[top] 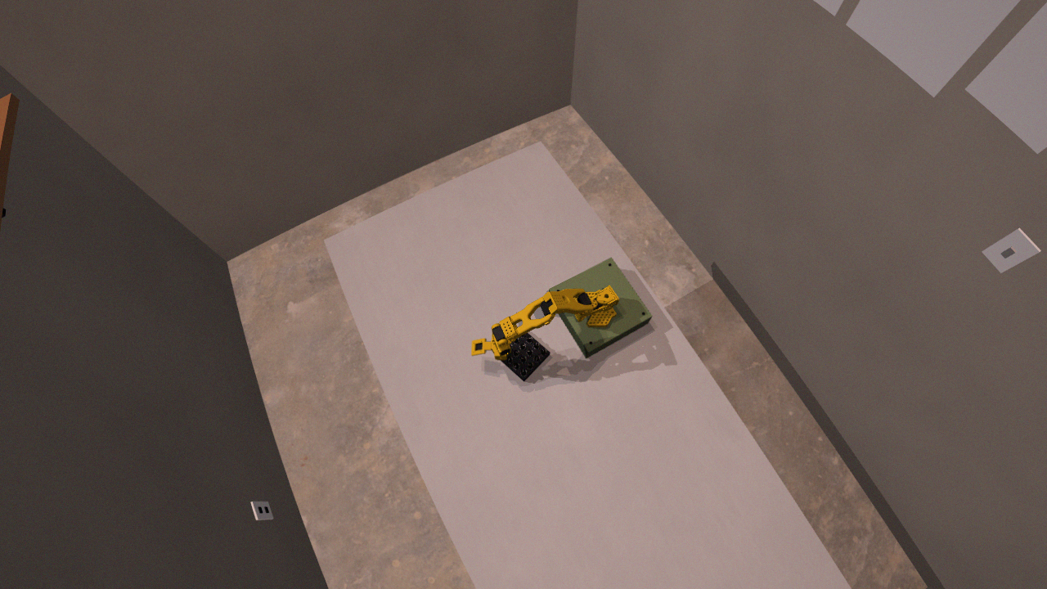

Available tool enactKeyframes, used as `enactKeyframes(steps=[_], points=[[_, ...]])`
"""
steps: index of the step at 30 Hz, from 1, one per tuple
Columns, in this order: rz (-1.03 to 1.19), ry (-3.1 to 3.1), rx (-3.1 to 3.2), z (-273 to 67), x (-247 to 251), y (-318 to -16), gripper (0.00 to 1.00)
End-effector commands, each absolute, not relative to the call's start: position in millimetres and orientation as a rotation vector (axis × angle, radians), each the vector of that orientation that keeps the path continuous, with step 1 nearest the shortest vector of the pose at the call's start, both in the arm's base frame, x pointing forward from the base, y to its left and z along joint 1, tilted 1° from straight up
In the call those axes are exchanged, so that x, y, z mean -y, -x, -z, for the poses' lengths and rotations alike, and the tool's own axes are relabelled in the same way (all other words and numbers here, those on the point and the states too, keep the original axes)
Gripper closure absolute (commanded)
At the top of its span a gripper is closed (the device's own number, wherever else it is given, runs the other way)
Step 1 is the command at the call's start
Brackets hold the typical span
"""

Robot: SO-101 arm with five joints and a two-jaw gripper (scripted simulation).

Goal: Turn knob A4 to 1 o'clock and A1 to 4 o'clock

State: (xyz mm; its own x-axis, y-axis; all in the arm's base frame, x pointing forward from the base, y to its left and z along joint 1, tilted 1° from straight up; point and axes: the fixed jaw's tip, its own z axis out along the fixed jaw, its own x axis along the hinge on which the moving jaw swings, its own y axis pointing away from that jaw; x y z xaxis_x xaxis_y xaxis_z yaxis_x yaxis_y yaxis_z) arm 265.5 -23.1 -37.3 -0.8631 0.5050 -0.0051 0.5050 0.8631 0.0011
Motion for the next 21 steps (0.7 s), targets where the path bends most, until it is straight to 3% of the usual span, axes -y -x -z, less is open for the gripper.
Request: enactKeyframes(steps=[1,21], points=[[0.003,-0.84,-3.041,41.9,23.8,-261.6,0.9],[0.003,-0.84,-3.041,39.9,23.6,-262.7,0.9]])
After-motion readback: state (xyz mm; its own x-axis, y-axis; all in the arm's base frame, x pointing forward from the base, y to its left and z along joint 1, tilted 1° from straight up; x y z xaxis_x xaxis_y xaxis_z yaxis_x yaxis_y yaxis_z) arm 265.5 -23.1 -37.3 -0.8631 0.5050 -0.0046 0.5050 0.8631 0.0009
